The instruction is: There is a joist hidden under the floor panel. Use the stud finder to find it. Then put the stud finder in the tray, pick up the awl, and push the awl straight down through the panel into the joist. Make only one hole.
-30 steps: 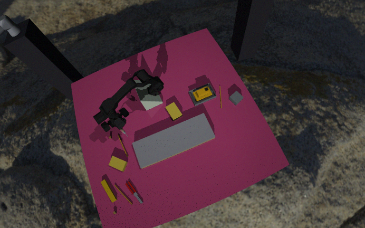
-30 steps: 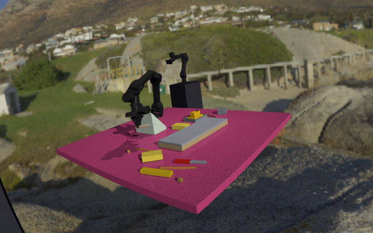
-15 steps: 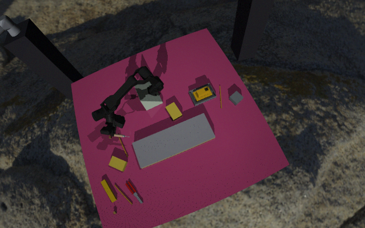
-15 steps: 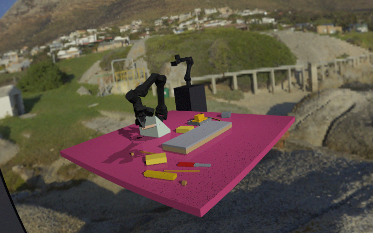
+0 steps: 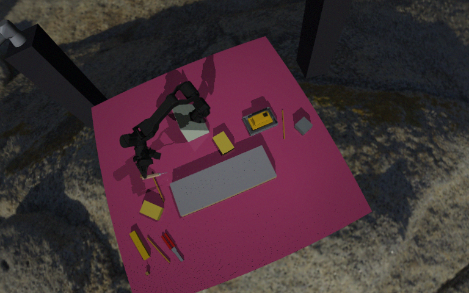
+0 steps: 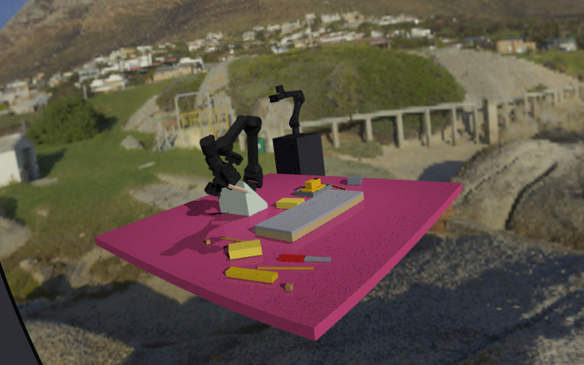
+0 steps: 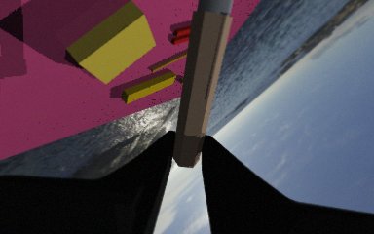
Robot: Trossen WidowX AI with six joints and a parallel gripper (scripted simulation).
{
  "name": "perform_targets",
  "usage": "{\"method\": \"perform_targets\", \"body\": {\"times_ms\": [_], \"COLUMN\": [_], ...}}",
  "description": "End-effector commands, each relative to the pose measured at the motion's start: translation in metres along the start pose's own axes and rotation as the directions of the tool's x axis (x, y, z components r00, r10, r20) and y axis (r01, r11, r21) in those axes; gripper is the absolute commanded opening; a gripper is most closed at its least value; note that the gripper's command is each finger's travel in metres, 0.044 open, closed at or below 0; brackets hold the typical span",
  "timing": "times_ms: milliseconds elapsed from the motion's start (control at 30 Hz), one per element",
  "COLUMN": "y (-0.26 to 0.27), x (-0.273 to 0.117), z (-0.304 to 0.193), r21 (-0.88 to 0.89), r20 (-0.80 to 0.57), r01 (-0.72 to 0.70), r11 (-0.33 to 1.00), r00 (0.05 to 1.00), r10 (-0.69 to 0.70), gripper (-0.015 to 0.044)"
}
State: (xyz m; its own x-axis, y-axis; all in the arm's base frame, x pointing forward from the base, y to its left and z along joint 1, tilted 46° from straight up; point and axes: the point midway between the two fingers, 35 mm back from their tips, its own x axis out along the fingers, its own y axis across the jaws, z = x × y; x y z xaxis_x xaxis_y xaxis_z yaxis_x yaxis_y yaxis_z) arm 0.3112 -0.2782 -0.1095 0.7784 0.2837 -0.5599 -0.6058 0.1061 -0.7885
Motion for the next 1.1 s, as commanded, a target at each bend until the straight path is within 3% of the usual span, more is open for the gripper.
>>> {"method": "perform_targets", "body": {"times_ms": [0,167,367,567,600,1067], "y": [-0.016,-0.034,-0.053,-0.065,-0.06,-0.124], "x": [-0.007,-0.017,-0.03,-0.042,-0.034,-0.003], "z": [0.002,0.008,0.021,0.034,0.028,0.087], "r21": [-0.212,-0.462,-0.719,-0.859,-0.798,-0.83], "r20": [-0.002,0.017,0.066,0.118,0.094,0.1], "r01": [0.106,0.208,0.283,0.301,0.296,0.239], "r11": [0.971,0.862,0.634,0.415,0.524,0.504], "r00": [0.994,0.974,0.937,0.904,0.921,0.953], "r10": [-0.109,-0.226,-0.344,-0.41,-0.378,-0.286], "gripper": [0.0,0.0,0.0,0.0,0.0,0.0]}}
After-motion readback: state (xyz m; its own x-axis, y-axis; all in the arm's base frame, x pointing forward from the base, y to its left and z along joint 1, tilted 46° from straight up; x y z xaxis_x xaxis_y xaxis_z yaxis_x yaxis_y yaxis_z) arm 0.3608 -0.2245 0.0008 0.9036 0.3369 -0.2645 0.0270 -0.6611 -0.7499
